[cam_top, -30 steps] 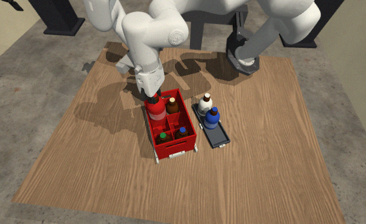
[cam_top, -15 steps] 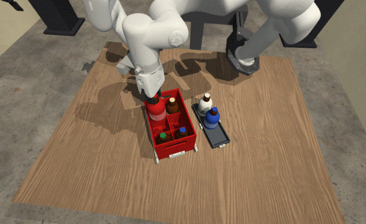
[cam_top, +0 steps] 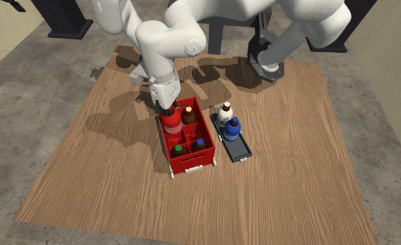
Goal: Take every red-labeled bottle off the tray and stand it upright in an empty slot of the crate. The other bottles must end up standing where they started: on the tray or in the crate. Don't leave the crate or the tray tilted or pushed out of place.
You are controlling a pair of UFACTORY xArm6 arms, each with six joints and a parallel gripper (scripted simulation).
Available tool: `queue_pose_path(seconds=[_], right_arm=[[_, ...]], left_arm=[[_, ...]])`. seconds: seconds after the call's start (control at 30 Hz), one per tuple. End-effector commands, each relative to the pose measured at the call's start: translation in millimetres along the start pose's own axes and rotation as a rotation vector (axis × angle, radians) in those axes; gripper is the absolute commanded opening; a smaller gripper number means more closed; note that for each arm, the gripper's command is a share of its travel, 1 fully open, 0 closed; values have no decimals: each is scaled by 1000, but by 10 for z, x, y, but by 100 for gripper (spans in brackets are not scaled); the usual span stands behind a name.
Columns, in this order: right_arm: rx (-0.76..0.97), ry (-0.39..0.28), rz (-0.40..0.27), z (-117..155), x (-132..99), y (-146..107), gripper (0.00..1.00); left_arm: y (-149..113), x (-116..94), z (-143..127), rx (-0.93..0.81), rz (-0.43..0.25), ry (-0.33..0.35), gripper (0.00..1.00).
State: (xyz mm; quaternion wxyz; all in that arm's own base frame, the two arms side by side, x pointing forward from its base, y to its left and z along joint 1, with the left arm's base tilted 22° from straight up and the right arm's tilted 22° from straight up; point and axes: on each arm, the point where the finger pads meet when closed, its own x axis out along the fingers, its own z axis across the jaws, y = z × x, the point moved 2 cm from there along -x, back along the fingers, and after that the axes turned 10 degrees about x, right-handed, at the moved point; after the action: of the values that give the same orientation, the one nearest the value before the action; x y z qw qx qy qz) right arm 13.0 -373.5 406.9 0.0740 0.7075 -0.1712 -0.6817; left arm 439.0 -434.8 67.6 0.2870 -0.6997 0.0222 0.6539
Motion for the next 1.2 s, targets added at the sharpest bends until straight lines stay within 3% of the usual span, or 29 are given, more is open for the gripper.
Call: queue_pose_path(seconds=[0.0,1.17], right_arm=[[0,1,5,-1,-18,10,100],[0,1,5,-1,-18,10,100]], left_arm=[[4,23,-12,-1,3,6,0],[10,184,-14,-1,3,6,0]])
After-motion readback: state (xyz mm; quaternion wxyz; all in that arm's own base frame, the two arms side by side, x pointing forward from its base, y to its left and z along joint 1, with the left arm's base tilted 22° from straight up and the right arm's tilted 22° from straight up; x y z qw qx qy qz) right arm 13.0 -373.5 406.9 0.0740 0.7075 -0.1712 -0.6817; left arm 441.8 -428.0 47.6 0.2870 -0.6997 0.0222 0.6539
